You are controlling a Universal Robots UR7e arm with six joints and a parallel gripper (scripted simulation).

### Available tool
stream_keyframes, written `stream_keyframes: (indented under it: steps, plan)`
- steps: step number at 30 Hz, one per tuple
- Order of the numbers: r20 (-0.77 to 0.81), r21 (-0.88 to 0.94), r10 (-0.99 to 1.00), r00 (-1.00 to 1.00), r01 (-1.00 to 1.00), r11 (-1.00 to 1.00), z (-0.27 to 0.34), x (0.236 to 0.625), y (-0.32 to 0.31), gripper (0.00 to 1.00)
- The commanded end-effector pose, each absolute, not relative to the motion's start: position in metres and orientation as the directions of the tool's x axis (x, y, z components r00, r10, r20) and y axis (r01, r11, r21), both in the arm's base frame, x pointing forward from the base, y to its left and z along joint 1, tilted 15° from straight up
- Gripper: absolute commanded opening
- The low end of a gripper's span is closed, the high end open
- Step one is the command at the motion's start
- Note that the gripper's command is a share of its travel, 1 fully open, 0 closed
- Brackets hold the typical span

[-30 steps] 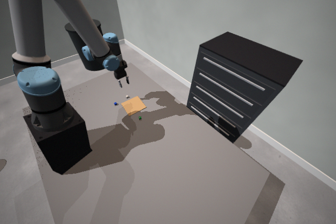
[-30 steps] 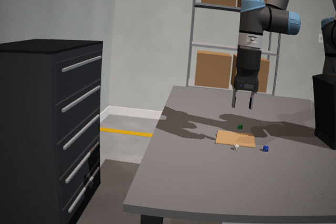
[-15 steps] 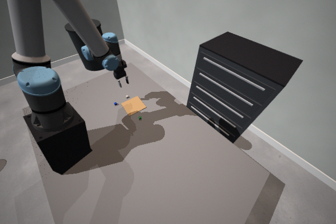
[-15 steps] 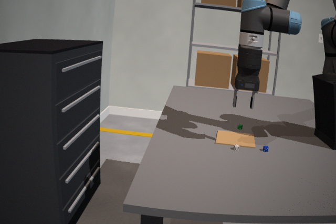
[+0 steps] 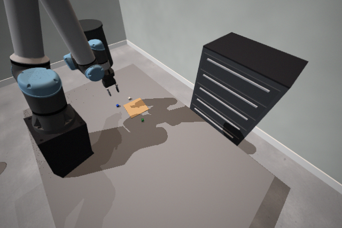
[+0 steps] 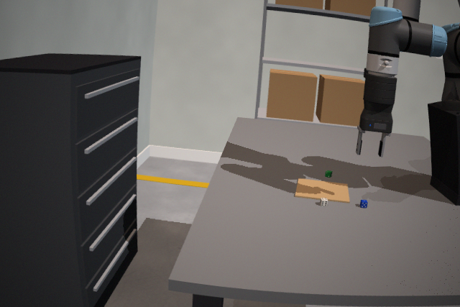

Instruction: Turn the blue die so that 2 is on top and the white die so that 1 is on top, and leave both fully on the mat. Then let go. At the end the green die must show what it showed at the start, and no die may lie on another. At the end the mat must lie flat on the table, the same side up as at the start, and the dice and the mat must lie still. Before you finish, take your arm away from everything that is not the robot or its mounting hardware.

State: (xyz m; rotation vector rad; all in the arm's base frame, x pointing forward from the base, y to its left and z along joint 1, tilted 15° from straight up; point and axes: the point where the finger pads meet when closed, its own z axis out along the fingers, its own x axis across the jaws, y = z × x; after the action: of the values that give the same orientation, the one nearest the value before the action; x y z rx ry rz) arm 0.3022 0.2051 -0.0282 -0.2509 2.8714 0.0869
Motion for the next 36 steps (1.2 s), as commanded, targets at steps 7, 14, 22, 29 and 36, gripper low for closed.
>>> stream_keyframes:
  steps: [7, 14, 22, 29, 36]
  plan:
    - [-0.263, 0.038, -0.159, -0.952, -0.175, 0.984, -0.0296, 0.2949, 0.2038, 1.0]
    - [-0.263, 0.038, -0.16, -0.952, -0.176, 0.984, -0.0296, 0.2949, 0.2038, 1.0]
    - [-0.263, 0.036, -0.167, -0.95, -0.183, 0.983, -0.0297, 0.2952, 0.2038, 1.0]
    - [-0.264, 0.027, -0.199, -0.944, -0.213, 0.977, -0.0301, 0.2963, 0.2035, 1.0]
    - [-0.265, 0.015, -0.243, -0.933, -0.256, 0.967, -0.0307, 0.2979, 0.2031, 1.0]
